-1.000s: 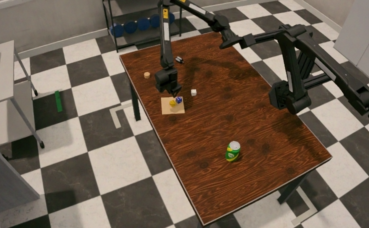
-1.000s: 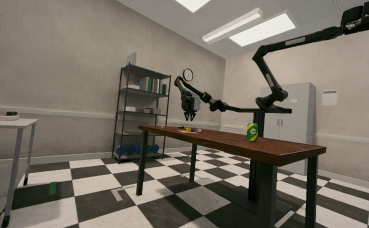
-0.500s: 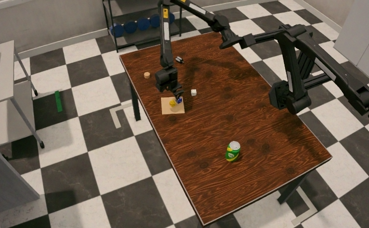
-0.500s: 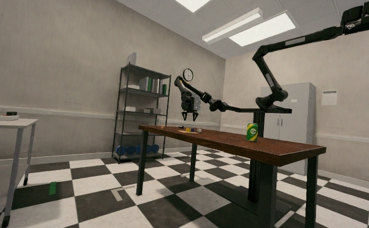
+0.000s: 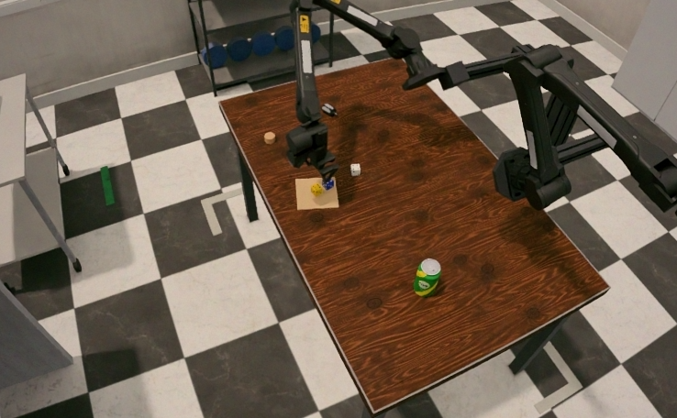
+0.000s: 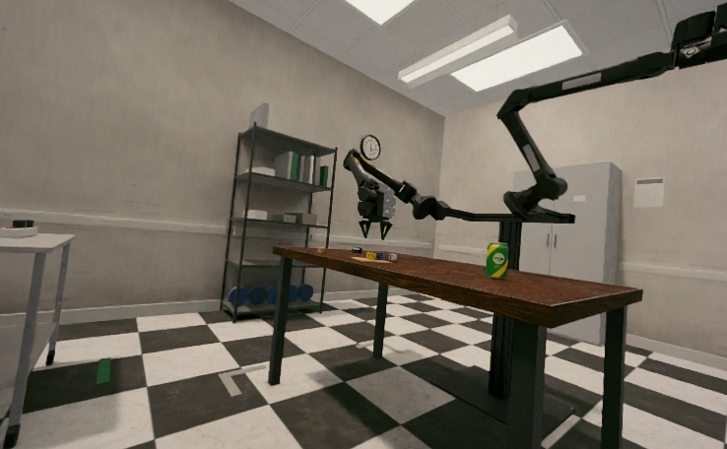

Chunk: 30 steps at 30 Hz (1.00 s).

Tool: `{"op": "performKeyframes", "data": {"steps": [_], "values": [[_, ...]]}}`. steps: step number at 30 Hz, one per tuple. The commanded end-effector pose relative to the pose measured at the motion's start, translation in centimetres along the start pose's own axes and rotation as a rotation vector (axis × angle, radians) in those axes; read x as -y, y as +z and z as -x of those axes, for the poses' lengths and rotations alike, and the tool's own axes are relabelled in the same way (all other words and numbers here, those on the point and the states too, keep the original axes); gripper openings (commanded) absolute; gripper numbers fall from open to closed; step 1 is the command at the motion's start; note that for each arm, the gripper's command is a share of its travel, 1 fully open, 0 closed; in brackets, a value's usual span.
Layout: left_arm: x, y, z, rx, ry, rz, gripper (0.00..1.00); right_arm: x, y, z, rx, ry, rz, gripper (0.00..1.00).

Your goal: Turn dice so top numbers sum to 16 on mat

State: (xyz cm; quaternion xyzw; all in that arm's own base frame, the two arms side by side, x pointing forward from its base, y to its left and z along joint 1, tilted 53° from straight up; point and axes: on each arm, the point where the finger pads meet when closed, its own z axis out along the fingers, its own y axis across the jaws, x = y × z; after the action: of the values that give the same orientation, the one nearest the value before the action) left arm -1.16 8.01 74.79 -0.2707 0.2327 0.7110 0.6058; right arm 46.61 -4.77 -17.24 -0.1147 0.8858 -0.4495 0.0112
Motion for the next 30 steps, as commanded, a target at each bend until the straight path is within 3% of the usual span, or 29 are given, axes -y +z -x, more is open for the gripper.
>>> {"op": "performKeyframes", "data": {"steps": [1, 5, 9, 10, 14, 17, 18, 21, 30], "values": [[-0.1, -0.3, 3.7, 0.068, 0.003, 0.006, 1.00, 0.9, 0.3, -3.4, -0.002, 0.154, 0.001, 1.00], [-0.1, -0.3, 3.7, 0.068, 0.003, 0.006, 1.00, 0.8, 0.5, -8.0, -0.003, 0.302, 0.000, 1.00], [-0.1, -0.3, 3.7, 0.068, 0.003, 0.006, 1.00, 0.8, 0.5, -9.2, -0.003, 0.340, 0.000, 1.00], [-0.1, -0.3, 3.7, 0.068, 0.003, 0.006, 1.00, 0.1, -0.6, -10.6, 0.028, 0.376, 0.003, 1.00], [-0.1, -0.3, 3.7, 0.068, 0.003, 0.006, 1.00, 0.7, -0.3, -14.8, 0.016, 0.509, 0.000, 1.00], [-0.1, -0.3, 3.7, 0.068, 0.003, 0.006, 1.00, 0.9, -0.2, -15.8, 0.008, 0.541, 0.000, 1.00], [-0.1, -0.3, 3.7, 0.068, 0.003, 0.006, 1.00, 0.9, -0.1, -15.8, 0.008, 0.541, 0.000, 0.45], [-0.1, -0.3, 3.7, 0.068, 0.003, 0.006, 1.00, 0.9, -0.2, -14.9, 0.018, 0.555, 0.002, 0.45], [-0.1, -0.3, 3.7, 0.068, 0.003, 0.006, 1.00, 0.8, -0.1, -16.0, 0.000, 0.531, -0.001, 0.45]]}}
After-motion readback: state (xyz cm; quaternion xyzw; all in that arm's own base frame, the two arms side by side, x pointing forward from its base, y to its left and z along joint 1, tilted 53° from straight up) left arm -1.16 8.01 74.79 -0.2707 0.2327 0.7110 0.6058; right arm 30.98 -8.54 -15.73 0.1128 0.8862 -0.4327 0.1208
